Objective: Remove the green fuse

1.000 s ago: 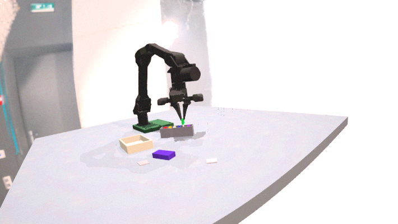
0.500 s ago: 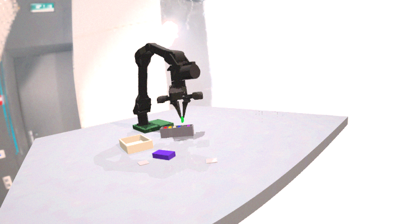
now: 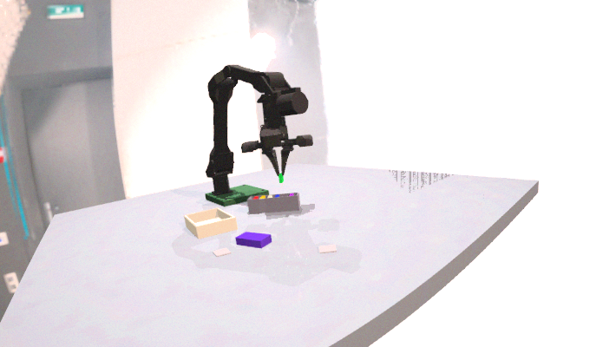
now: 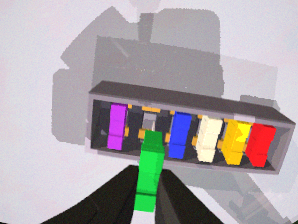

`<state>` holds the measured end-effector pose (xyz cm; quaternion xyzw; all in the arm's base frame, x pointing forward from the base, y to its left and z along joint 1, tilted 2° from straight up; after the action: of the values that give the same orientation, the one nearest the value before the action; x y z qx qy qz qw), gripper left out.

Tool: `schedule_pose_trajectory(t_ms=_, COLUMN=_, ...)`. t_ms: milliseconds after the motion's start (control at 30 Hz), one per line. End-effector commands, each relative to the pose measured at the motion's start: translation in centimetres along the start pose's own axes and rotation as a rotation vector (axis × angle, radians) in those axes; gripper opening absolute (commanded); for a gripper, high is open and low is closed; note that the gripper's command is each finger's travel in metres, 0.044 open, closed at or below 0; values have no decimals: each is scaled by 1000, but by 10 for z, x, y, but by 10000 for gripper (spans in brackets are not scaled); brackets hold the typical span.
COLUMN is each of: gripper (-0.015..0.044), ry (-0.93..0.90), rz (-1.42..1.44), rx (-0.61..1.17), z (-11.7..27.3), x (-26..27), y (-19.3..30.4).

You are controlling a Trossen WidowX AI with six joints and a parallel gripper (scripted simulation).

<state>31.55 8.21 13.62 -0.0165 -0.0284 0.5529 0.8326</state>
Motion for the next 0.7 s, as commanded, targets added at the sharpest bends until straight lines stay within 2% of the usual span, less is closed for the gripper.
schedule_pose_trajectory(t_ms=0, gripper=0, ry=1, rz=-4, rx=2, z=1, x=-13, y=-11)
schedule_pose_trajectory(t_ms=667, gripper=0, ry=12, rz=-4, rx=-3, z=2, x=-111, y=-69)
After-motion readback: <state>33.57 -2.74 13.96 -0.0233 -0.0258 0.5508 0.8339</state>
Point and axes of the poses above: the point midway between the two fingers, 35 mm back from their tips, its own z axis back along the fingers, its own x axis across the jaws, y = z × x, the point moved 1 cm from there along z, back along the fingers, and after that the axes turned 12 degrees about z, right-handed, at the moved point
